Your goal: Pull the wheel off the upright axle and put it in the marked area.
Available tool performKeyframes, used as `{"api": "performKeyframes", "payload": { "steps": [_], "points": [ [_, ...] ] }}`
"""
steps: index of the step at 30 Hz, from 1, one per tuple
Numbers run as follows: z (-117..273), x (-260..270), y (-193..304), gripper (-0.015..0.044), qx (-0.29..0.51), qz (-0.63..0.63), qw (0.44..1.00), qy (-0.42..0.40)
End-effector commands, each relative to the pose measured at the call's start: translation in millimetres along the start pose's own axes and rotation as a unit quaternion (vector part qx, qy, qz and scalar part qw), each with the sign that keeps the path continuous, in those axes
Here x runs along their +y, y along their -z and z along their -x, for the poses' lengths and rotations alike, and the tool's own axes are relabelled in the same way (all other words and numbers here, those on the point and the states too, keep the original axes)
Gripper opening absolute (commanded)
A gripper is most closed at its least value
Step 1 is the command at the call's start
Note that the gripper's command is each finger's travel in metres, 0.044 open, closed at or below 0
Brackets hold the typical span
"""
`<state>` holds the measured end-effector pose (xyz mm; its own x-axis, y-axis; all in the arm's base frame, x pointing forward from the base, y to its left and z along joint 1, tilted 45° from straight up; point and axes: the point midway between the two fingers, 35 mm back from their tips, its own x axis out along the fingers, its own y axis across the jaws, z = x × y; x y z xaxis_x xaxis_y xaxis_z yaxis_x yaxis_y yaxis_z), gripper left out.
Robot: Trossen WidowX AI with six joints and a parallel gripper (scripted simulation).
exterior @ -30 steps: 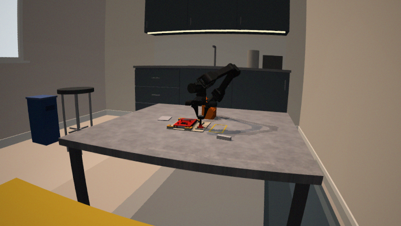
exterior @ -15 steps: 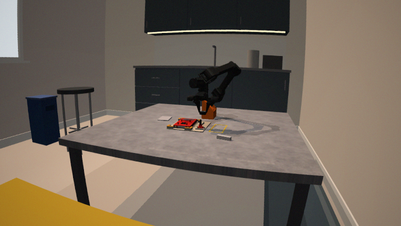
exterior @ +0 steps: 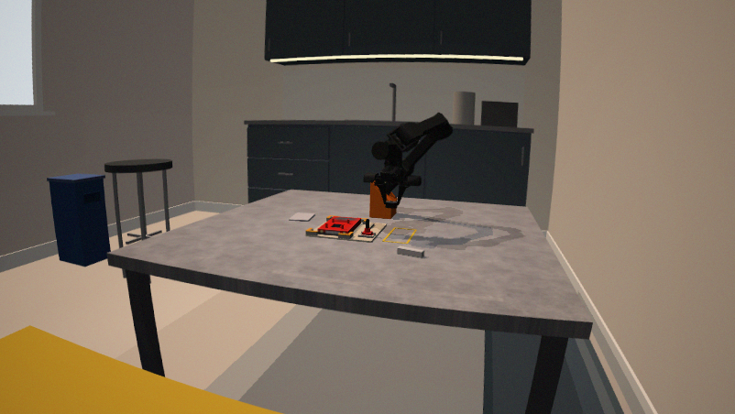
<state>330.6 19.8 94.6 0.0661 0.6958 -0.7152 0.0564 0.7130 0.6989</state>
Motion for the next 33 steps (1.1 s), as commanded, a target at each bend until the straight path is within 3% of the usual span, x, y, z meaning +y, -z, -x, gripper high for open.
{"api": "performKeyframes", "payload": {
  "steps": [1, 19, 33],
  "points": [
    [0.5, 15.5, 11.9, 0.0, 0.001, -0.004, 1.0, -0.004],
    [-23.4, 31.0, 23.3, 0.0, 0.0, -0.003, 1.0, -0.004],
    [-95.9, 32.2, 23.3, 0.0, 0.0, -0.003, 1.0, -0.006]
  ]
}}
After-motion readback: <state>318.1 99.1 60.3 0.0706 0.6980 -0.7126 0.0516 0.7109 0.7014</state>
